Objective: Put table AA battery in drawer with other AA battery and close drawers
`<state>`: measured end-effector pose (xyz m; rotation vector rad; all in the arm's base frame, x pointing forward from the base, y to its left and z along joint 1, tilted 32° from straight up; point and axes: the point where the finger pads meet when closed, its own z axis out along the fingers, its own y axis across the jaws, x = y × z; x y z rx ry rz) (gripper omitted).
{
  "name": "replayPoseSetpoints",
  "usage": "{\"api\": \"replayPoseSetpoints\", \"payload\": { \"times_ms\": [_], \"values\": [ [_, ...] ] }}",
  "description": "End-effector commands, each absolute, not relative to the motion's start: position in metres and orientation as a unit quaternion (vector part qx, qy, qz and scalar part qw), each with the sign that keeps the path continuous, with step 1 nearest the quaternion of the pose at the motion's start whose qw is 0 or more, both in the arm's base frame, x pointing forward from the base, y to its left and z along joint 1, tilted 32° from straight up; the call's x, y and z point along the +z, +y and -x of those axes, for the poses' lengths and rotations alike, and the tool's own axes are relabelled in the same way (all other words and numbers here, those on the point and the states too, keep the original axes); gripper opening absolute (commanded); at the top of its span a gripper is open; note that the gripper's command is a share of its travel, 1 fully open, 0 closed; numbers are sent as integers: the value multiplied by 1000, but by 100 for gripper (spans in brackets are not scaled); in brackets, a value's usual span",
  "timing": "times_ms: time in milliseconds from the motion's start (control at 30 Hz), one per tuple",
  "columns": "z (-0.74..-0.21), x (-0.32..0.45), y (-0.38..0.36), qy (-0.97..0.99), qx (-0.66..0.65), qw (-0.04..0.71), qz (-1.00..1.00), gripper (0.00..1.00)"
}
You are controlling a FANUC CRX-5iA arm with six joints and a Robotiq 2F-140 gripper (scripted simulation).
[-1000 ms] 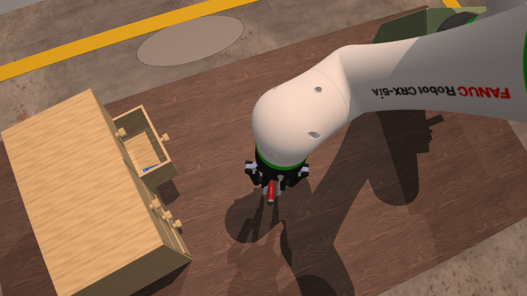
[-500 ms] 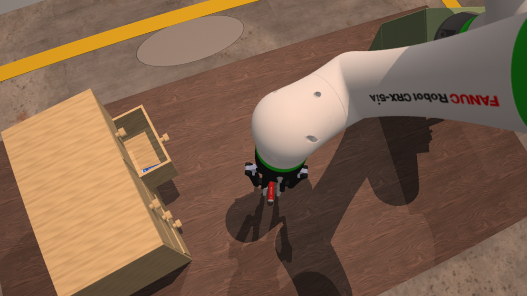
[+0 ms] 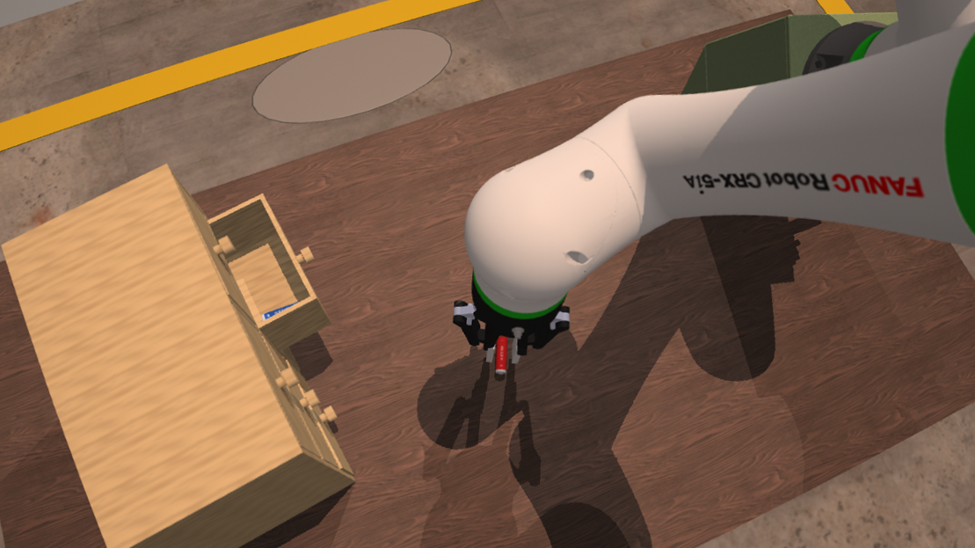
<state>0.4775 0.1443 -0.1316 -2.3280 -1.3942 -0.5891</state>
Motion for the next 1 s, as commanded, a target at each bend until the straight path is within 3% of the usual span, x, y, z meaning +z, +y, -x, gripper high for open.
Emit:
{"api": "replayPoseSetpoints", "payload": {
  "times_ms": [0, 967],
  "values": [
    [-478, -132, 144, -494, -209, 181, 825, 17],
    [-481, -149, 155, -494, -209, 181, 825, 17]
  ]
}}
